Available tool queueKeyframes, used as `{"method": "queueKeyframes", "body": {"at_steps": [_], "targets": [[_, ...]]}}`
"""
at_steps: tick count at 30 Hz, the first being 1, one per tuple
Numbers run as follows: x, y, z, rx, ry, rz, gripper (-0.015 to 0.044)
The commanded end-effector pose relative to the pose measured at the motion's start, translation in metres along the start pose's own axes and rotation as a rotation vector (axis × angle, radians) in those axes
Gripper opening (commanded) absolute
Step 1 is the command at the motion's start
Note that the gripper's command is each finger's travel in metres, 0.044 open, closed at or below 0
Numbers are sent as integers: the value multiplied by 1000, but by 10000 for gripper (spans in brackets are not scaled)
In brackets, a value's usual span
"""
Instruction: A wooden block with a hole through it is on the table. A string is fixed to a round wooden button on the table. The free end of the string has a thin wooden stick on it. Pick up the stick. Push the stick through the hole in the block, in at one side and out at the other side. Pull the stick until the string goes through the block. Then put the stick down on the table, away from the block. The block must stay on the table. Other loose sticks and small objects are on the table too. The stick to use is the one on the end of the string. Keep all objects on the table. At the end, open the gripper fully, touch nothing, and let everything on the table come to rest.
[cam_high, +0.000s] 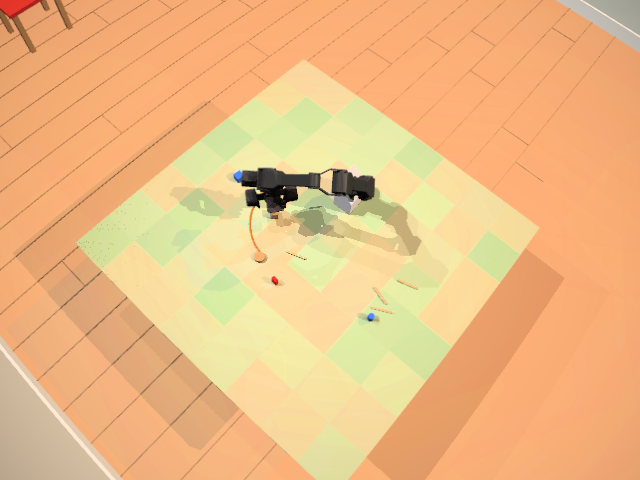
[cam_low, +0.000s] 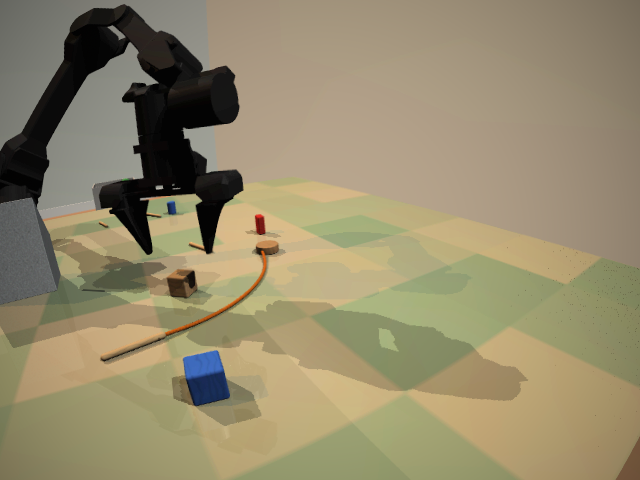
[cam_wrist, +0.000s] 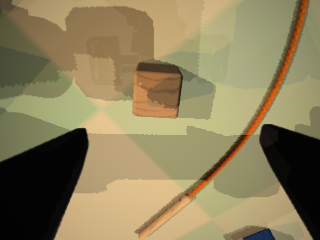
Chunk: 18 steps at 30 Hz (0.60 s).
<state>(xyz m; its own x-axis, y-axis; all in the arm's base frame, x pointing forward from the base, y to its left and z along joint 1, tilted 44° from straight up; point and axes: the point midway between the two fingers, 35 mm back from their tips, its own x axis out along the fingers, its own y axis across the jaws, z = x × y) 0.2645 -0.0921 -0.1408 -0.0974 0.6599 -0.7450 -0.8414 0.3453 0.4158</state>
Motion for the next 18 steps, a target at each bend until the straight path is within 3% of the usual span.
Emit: {"method": "queueKeyframes", "body": {"at_steps": [1,10,18], "targets": [[3,0,3,-30,-17,16,440],[1,0,2,-25,-9,11,440],[1,-1,2,-25,-10,11,236]]}}
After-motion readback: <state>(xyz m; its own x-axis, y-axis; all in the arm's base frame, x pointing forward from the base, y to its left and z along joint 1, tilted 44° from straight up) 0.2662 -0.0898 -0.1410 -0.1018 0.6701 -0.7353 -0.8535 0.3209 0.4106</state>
